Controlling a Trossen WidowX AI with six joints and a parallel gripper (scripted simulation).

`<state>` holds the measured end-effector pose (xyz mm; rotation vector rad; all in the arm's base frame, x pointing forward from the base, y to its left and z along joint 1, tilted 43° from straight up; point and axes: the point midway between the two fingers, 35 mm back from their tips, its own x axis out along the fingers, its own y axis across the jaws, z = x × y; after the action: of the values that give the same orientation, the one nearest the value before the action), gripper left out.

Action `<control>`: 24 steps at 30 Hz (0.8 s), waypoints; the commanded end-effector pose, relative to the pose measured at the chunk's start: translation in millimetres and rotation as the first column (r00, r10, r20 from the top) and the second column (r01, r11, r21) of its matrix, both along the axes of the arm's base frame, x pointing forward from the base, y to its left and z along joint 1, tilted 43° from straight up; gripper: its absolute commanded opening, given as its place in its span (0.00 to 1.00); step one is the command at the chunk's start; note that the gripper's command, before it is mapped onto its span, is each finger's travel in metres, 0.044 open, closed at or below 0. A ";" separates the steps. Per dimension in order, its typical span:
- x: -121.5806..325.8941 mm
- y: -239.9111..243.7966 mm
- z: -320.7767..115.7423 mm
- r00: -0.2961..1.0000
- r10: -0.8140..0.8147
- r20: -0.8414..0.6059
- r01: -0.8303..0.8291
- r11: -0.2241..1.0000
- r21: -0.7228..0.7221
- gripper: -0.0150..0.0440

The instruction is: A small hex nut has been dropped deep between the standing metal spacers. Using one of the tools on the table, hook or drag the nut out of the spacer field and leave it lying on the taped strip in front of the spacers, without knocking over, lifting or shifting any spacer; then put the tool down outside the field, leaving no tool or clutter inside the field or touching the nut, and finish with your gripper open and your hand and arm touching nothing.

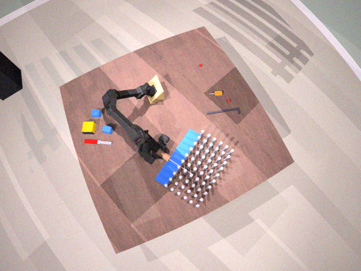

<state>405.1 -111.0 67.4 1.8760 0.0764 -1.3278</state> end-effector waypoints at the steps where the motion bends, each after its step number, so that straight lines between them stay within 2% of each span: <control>1: -3.1 0.2 2.3 1.000 0.009 0.001 -0.009 1.000 0.002 0.25; 24: -16.8 -5.2 8.1 1.000 0.009 0.000 -0.009 1.000 0.002 0.25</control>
<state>390.8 -116.9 73.6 1.8751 0.0765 -1.3285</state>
